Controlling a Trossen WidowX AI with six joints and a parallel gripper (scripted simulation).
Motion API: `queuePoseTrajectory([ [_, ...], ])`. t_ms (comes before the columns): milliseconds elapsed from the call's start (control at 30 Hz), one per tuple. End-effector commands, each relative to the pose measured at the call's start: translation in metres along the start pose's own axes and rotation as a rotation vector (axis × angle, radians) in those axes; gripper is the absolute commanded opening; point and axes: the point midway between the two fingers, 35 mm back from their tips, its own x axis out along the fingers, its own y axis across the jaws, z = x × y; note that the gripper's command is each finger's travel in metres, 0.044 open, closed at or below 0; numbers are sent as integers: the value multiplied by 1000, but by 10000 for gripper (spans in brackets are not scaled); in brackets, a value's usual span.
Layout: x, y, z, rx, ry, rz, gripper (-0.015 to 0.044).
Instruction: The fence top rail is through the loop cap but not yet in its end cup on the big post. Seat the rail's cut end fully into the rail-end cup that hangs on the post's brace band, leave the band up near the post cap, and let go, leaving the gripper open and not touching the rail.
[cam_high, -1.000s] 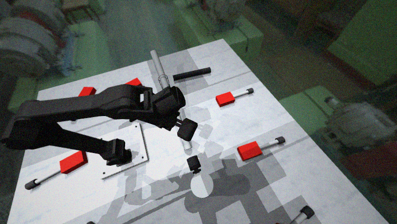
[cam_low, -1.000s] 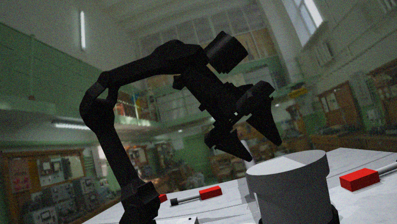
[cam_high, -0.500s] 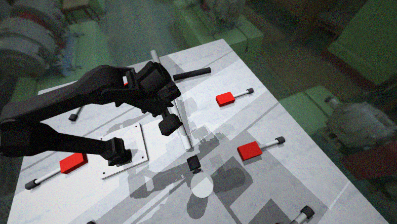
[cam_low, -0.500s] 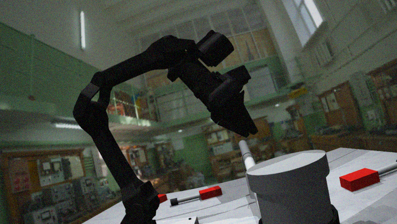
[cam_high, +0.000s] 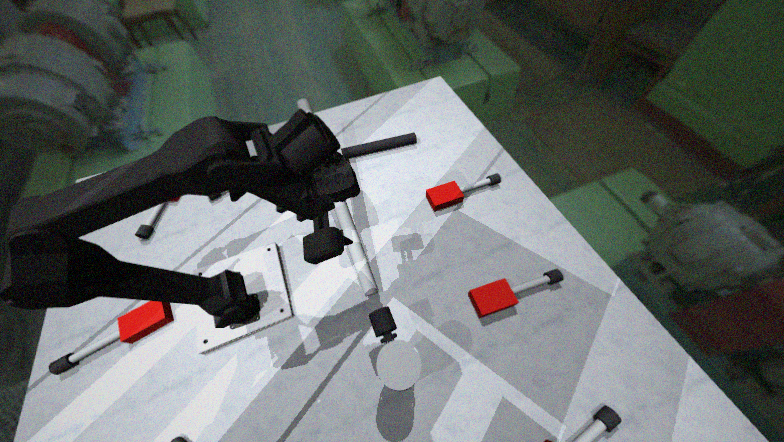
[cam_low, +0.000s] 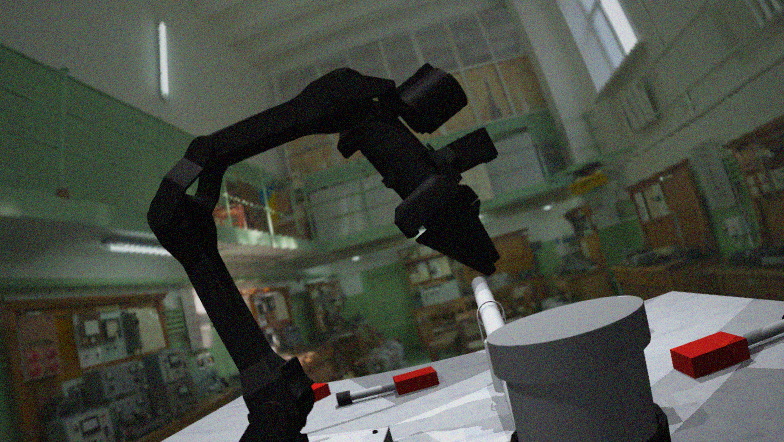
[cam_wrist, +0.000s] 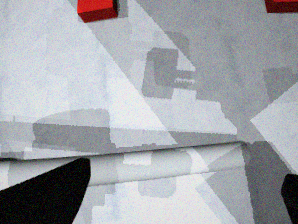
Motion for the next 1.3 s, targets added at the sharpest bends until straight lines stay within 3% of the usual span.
queuePoseTrajectory([
  [0, 20, 14, -4, 333, 106, -27, 440],
  [333, 69, 43, -28, 1142, 291, -280, 440],
  [500, 79, 50, -36, 1333, 302, -376, 440],
  [1267, 84, 49, -38, 1346, 301, -380, 440],
])
